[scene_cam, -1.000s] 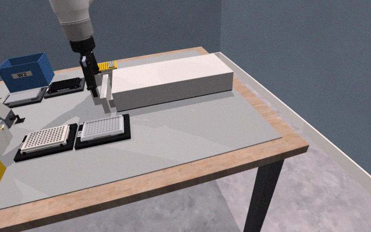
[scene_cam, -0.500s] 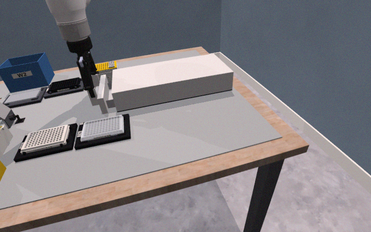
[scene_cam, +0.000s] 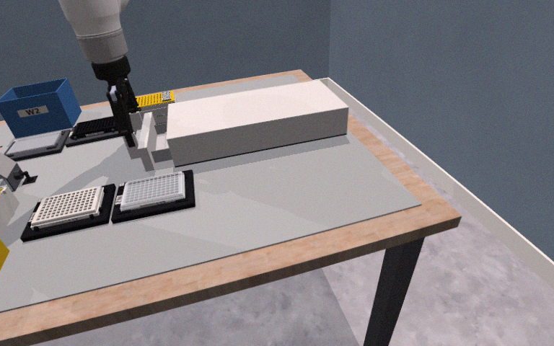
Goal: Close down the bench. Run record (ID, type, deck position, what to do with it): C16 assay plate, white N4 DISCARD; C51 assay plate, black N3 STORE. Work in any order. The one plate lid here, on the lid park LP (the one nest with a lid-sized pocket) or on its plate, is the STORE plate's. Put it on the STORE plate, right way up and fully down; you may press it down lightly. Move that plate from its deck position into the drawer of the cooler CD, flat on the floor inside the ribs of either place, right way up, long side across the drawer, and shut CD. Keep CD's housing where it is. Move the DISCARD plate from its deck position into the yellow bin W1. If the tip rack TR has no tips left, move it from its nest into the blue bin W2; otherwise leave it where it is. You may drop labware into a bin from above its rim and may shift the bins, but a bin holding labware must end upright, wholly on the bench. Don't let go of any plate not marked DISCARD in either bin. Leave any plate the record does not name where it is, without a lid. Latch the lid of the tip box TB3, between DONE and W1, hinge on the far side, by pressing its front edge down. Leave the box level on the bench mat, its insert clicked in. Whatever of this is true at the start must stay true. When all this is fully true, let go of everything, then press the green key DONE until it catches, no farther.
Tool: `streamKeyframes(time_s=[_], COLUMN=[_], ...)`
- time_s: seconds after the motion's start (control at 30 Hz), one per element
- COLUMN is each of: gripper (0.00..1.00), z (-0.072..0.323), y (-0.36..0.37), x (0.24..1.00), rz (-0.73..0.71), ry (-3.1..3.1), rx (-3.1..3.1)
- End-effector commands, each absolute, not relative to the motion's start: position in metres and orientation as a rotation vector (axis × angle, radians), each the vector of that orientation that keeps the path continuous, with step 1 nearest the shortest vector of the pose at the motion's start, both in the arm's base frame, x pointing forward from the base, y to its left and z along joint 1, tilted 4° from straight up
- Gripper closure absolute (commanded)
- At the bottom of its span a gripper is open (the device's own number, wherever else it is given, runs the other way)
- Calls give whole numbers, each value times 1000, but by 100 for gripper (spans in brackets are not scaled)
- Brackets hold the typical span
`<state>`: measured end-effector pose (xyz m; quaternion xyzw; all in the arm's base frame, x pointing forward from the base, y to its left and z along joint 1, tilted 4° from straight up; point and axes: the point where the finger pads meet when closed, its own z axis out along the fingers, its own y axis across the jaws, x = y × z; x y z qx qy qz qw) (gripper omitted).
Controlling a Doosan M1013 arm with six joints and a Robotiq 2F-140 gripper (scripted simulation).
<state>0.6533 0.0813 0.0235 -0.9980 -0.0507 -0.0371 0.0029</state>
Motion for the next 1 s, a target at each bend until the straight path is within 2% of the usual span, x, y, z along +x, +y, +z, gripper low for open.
streamKeyframes(time_s=[0.0, 0.97], gripper=[100, 100], z=[23, 21], y=[81, 78], x=[651, 618], rz=[-116, -116], ry=[-159, -159], rx=[-3129, -3129])
